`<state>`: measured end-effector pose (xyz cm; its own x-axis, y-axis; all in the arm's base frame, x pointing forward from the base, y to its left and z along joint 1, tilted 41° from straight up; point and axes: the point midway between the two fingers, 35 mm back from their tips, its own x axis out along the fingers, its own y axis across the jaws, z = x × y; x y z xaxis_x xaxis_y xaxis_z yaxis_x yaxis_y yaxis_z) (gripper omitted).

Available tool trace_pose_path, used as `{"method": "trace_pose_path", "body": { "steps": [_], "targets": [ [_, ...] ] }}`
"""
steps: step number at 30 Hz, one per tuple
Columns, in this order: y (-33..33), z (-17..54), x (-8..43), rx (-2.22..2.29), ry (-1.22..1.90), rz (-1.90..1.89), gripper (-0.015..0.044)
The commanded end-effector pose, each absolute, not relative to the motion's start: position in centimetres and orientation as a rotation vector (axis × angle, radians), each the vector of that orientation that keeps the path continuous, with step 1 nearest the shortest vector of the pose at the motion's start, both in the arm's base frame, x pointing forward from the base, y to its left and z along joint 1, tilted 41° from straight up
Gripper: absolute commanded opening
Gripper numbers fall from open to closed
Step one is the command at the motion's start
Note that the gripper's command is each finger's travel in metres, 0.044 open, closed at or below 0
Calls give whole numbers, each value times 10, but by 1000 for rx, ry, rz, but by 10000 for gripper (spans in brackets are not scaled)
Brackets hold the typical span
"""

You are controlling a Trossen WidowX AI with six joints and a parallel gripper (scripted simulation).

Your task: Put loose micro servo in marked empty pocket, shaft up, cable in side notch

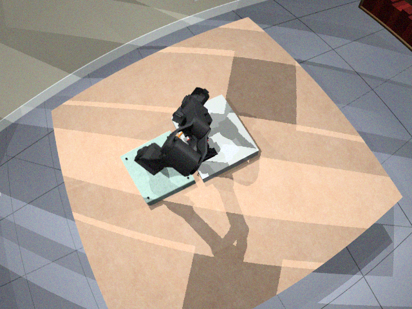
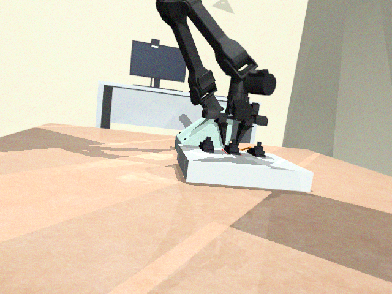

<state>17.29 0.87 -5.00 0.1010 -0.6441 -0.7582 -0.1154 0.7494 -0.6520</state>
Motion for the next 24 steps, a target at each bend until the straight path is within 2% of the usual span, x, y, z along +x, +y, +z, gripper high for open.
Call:
{"method": "trace_pose_path", "body": {
  "steps": [1, 8, 12, 18, 24],
  "targets": [
    [25, -31, 171, -652, 1431, -432, 187],
    [27, -29, 170, -652, 1431, -432, 187],
    [34, -27, 185, -658, 1430, -430, 293],
    [63, -4, 232, -653, 1428, -430, 440],
    [85, 21, 273, -649, 1426, -431, 440]
  ]
}}
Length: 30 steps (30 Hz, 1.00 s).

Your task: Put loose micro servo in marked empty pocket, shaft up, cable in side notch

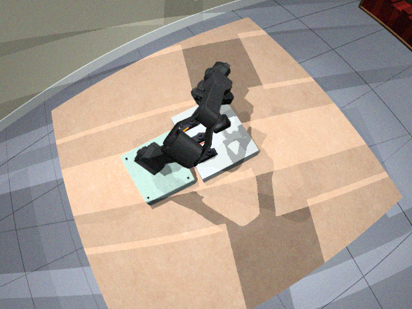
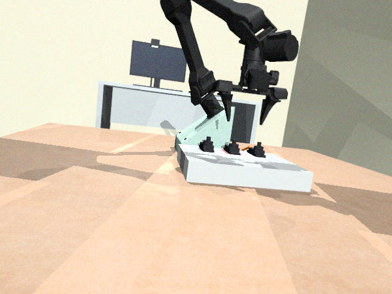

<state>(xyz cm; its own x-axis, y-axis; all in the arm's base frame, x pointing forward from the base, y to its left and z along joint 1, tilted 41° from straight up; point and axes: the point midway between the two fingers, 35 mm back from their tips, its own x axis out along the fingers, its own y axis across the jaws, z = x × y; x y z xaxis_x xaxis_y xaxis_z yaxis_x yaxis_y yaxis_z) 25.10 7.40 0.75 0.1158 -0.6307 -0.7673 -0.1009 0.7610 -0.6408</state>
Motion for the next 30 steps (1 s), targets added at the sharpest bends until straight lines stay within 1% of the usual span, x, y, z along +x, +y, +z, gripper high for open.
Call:
{"method": "trace_pose_path", "body": {
  "steps": [1, 5, 11, 30],
  "targets": [
    [85, 22, 274, -648, 1426, -431, 440],
    [87, 24, 274, -648, 1426, -431, 440],
    [112, 58, 259, -635, 1417, -431, 440],
    [112, 58, 259, -635, 1417, -431, 440]
  ]
}}
